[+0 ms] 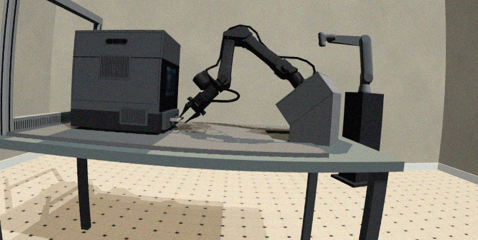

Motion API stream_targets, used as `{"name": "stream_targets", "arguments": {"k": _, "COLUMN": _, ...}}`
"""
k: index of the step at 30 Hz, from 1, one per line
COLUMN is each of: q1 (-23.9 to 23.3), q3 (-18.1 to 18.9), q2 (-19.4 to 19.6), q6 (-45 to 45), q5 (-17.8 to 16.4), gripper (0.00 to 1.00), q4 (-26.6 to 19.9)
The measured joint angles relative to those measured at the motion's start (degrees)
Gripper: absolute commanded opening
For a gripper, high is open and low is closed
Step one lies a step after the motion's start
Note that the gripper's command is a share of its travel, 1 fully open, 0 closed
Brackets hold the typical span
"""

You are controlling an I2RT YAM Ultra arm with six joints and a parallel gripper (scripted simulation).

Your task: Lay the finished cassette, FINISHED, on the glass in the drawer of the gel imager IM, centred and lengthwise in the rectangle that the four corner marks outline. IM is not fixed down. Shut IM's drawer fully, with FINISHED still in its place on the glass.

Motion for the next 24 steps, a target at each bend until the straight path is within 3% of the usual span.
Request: {"name": "stream_targets", "arguments": {"k": 24, "q1": 0.9, "q3": -6.4, "q2": -6.0, "q6": 0.0, "q5": 1.2, "gripper": 0.35, "q4": 0.2}}
